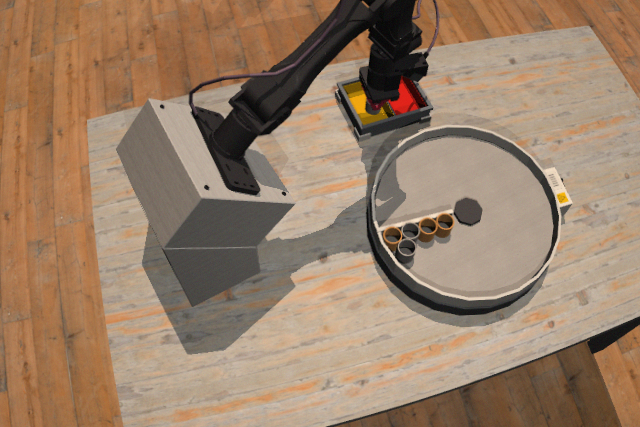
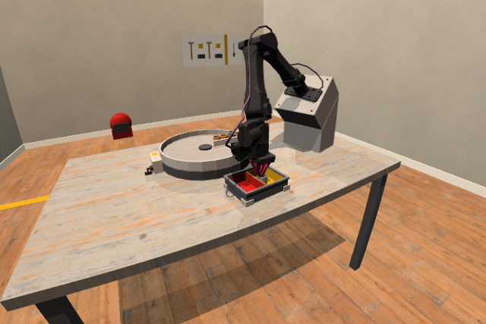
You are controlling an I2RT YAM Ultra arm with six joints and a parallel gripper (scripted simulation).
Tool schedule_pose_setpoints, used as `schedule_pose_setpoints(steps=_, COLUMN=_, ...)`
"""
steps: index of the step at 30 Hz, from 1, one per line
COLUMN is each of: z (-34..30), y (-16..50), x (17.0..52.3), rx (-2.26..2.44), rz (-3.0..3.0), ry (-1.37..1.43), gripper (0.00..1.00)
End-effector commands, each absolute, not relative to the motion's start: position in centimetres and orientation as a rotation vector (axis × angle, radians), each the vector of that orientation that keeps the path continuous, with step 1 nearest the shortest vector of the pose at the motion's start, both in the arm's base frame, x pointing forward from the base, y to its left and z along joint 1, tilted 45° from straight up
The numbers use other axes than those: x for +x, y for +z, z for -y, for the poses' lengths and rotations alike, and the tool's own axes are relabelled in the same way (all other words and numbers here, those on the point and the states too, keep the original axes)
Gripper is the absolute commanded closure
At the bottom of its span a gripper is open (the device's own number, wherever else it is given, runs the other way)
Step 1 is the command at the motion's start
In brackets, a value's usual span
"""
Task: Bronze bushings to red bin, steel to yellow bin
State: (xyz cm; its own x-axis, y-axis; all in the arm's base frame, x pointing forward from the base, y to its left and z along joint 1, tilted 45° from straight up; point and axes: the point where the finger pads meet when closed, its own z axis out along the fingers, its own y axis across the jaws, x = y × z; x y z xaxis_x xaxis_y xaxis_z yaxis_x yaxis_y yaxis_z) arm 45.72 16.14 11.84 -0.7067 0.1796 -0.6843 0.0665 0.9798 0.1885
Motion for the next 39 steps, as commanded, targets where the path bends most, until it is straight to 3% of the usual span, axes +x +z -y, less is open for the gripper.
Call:
schedule_pose_setpoints(steps=1, z=-16.08, y=13.21, x=46.30, rx=0.174, rz=-2.324, ry=0.212, gripper=1.00)
schedule_pose_setpoints(steps=11, z=-16.08, y=13.21, x=46.30, rx=0.174, rz=-2.324, ry=0.212, gripper=1.00)
schedule_pose_setpoints(steps=12, z=-16.08, y=13.21, x=46.30, rx=0.174, rz=-2.324, ry=0.212, gripper=0.85)
schedule_pose_setpoints(steps=39, z=-16.18, y=13.21, x=46.26, rx=0.172, rz=-2.323, ry=0.211, gripper=0.85)
